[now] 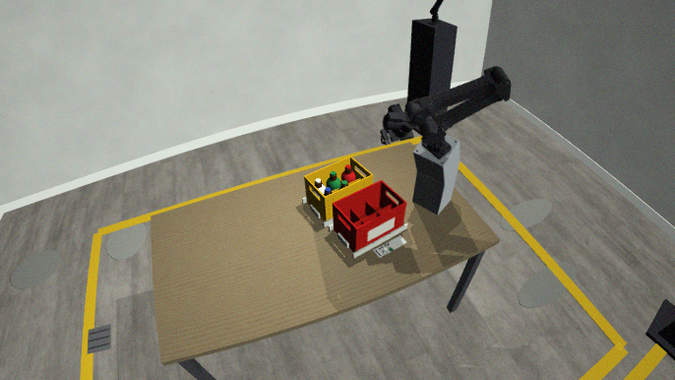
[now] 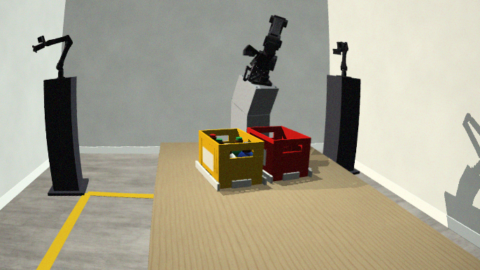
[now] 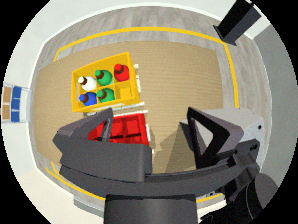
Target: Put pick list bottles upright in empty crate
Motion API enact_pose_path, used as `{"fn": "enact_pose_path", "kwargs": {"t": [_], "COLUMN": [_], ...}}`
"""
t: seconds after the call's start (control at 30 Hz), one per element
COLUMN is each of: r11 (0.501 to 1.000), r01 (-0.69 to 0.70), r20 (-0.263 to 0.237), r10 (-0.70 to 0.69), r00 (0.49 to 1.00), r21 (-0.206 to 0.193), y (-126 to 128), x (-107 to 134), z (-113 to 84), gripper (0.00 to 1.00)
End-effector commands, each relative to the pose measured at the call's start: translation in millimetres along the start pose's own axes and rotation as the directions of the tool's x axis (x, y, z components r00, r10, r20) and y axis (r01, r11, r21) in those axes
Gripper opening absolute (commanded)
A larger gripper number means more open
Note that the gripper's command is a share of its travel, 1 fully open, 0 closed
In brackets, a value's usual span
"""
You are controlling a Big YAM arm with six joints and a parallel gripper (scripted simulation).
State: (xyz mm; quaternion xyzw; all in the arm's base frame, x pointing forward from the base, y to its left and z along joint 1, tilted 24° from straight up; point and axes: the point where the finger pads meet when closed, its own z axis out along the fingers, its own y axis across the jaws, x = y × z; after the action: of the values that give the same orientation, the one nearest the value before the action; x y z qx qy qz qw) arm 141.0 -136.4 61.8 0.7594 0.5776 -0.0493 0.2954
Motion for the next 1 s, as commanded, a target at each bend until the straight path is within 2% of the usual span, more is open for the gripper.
{"fn": "enact_pose_path", "kwargs": {"t": [0.0, 0.53, 0.57, 0.97], "r11": [1.000, 1.000, 1.000, 1.000], "r01": [-0.002, -0.002, 0.000, 0.000], "r20": [0.002, 0.002, 0.000, 0.000], "r10": [0.002, 0.002, 0.000, 0.000], "r00": [1.000, 1.000, 1.000, 1.000], "r21": [-0.005, -0.005, 0.000, 0.000], "y": [2.3, 2.3, 0.0, 0.0], "x": [-1.4, -1.4, -0.1, -0.1], "z": [-1.5, -1.5, 0.0, 0.0], "gripper": [1.00, 1.00, 0.61, 0.61]}}
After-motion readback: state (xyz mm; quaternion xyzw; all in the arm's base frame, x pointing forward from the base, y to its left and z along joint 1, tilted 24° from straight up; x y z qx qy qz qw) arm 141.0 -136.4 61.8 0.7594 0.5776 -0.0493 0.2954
